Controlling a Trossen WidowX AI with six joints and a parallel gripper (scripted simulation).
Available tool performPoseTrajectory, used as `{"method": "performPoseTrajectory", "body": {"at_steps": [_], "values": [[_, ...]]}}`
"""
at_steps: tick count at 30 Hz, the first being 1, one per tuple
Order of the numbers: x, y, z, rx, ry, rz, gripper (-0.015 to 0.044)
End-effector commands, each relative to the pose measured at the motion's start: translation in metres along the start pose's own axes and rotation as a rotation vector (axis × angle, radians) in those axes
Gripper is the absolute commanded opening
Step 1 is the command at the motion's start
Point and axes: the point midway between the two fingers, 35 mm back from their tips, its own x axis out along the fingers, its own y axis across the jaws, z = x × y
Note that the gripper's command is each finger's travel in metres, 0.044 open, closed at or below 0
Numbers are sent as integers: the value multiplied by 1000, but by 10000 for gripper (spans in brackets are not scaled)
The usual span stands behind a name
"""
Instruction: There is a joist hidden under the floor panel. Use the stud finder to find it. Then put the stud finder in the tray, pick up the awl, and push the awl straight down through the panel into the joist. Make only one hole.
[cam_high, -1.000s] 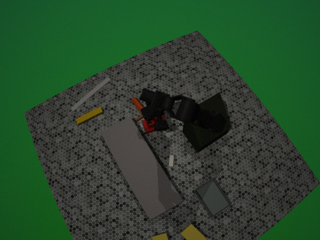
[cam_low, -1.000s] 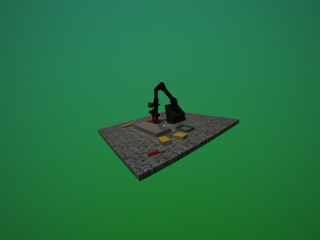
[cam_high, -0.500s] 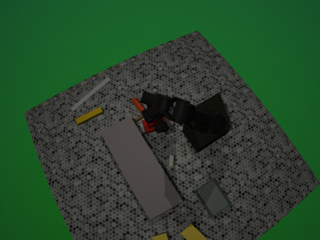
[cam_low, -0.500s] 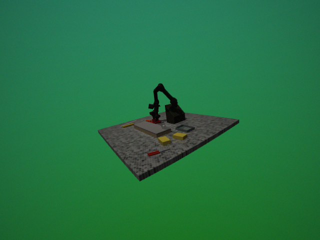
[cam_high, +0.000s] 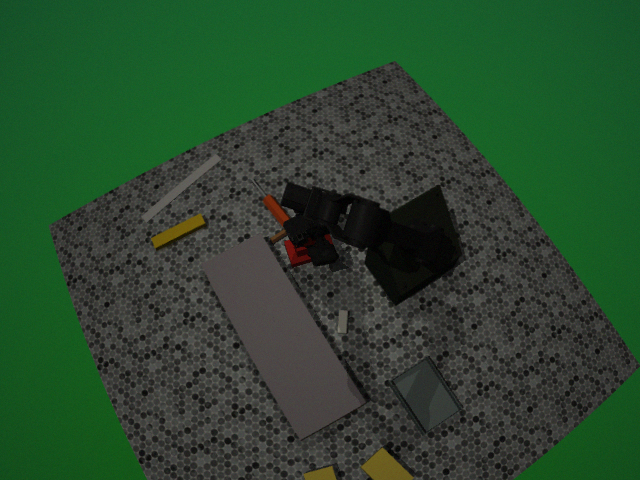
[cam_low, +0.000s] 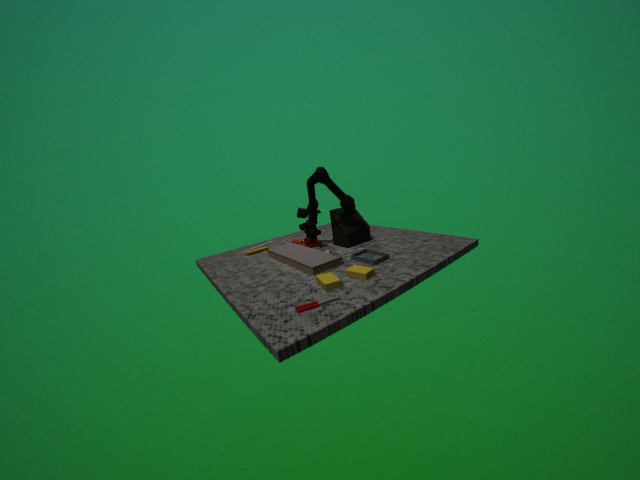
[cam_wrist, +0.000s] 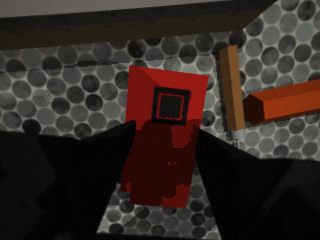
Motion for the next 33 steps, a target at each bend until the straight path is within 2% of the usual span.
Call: {"method": "performPoseTrajectory", "body": {"at_steps": [1,10,16,30,33], "values": [[0,1,0,3,-2,3,222],[0,1,0,3,-2,3,162],[-15,-2,8,4,-3,-1,4],[-95,-2,28,3,-2,-3,0],[-99,-1,28,3,-2,-2,0]]}}
